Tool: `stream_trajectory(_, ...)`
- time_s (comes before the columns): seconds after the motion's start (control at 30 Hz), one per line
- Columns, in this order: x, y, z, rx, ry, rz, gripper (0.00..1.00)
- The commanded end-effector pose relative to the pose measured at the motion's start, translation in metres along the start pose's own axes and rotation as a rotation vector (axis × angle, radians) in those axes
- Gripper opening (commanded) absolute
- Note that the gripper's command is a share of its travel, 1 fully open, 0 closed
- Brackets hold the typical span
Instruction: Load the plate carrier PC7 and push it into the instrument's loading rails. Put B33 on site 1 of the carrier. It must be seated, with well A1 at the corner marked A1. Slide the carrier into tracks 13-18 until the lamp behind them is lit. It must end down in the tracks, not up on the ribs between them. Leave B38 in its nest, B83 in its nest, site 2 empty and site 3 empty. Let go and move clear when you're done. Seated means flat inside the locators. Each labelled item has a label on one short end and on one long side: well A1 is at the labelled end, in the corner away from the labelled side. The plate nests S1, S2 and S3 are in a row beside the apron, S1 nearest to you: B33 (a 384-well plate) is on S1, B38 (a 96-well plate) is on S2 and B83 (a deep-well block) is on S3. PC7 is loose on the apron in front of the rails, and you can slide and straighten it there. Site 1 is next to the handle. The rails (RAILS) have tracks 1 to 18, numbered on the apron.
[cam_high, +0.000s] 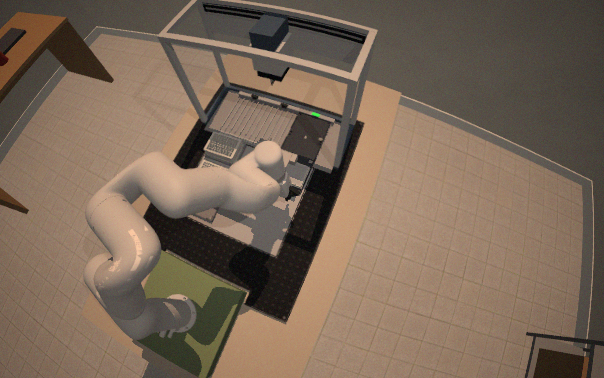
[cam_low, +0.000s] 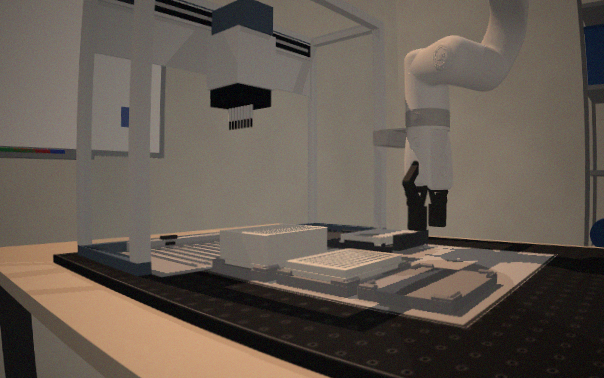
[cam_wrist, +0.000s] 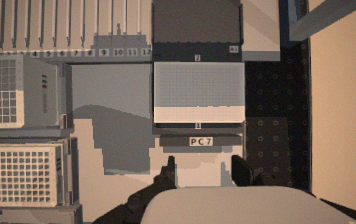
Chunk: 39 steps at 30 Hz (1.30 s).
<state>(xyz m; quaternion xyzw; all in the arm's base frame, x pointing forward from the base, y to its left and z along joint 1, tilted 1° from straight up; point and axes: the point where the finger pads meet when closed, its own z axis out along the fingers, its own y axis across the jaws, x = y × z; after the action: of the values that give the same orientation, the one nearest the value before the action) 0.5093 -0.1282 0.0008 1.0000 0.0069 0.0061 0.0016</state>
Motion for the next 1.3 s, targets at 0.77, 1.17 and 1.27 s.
stream_trajectory(0.77, 0.001, 0.000, -0.041, -0.001, 0.003, 0.000, 0.81)
stream_trajectory(1.17, 0.001, 0.000, -0.057, -0.001, 0.003, 0.000, 0.81)
stream_trajectory(1.27, 0.001, 0.000, -0.062, -0.001, 0.003, 0.000, 0.81)
